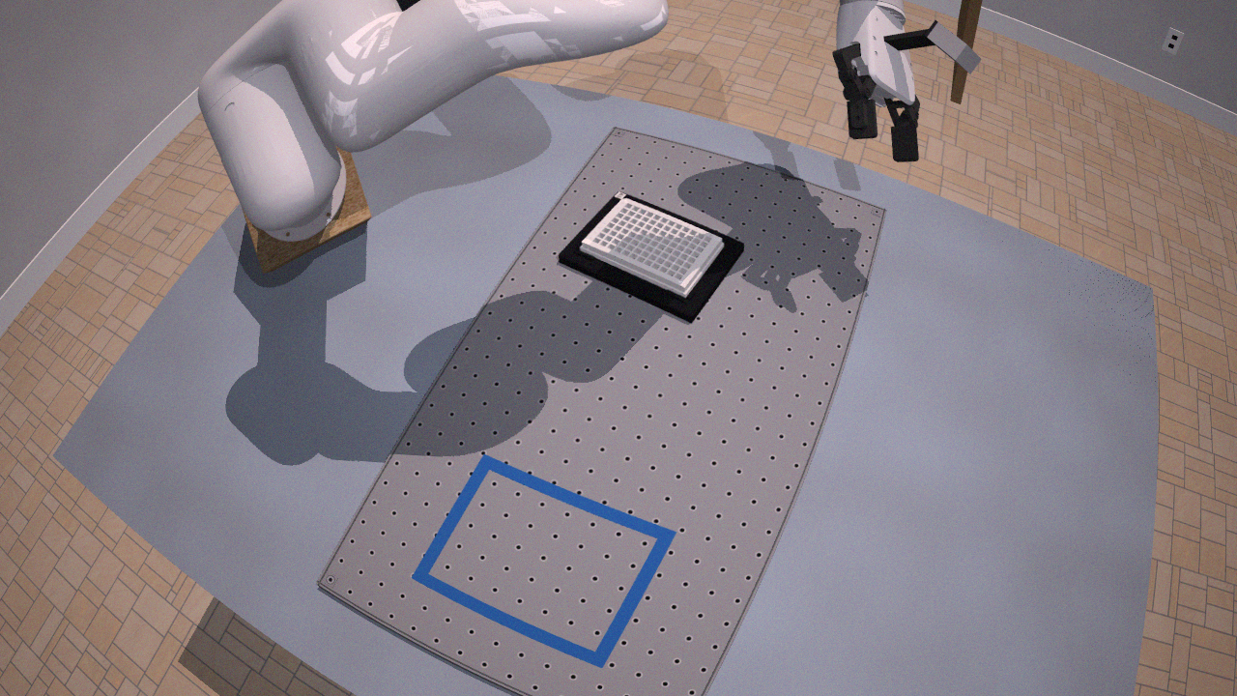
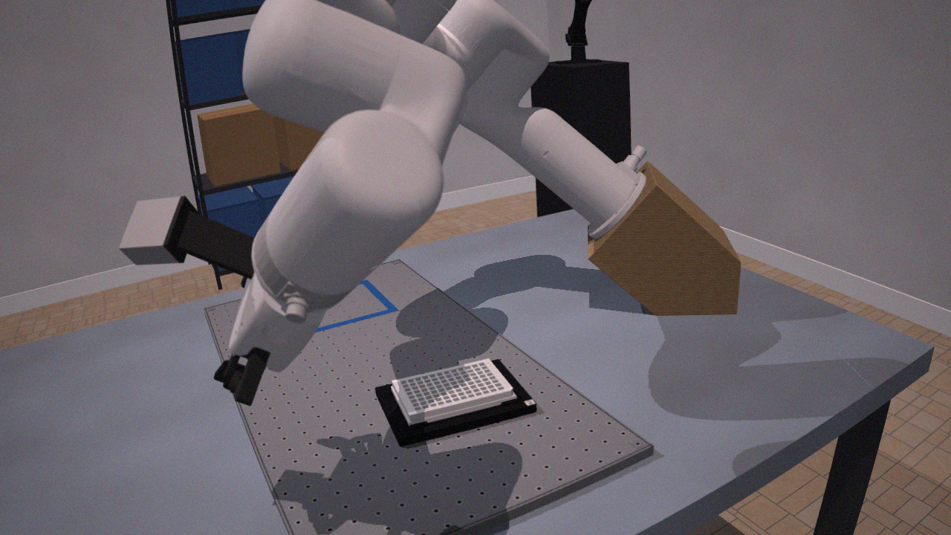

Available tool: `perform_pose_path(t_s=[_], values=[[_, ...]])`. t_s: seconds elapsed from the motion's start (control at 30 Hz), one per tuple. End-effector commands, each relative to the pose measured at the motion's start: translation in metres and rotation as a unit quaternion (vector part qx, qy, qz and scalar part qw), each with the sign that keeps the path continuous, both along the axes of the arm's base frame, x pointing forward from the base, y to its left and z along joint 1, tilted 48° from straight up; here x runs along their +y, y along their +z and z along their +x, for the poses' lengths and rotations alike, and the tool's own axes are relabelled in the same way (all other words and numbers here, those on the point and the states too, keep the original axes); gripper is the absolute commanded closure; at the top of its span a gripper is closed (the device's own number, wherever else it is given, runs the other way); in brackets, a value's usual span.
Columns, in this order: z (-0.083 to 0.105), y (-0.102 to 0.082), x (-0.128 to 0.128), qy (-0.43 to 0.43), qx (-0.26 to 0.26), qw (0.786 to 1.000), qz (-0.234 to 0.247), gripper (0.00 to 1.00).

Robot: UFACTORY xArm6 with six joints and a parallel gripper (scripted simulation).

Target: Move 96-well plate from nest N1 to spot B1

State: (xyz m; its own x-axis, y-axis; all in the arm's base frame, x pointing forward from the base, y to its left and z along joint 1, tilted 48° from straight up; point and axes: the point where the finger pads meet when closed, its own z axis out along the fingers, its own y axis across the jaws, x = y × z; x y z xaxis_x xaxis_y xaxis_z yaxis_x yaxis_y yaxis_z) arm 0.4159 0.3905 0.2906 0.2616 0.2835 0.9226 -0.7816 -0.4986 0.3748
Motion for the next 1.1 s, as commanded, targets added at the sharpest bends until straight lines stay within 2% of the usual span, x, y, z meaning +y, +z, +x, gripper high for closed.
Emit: perform_pose_path(t_s=[0.0,0.53,0.67,0.83,1.07], values=[[-0.001,0.001,0.001,0.001,-0.001,1.0,0.002,0.0],[-0.001,0.001,0.001,0.001,-0.001,1.0,0.002,0.0],[0.012,-0.006,-0.011,0.046,0.046,0.998,0.017,0.0],[0.014,-0.016,-0.024,0.091,0.097,0.99,0.038,0.0],[0.01,-0.029,-0.039,0.121,0.137,0.981,0.059,0.0]])
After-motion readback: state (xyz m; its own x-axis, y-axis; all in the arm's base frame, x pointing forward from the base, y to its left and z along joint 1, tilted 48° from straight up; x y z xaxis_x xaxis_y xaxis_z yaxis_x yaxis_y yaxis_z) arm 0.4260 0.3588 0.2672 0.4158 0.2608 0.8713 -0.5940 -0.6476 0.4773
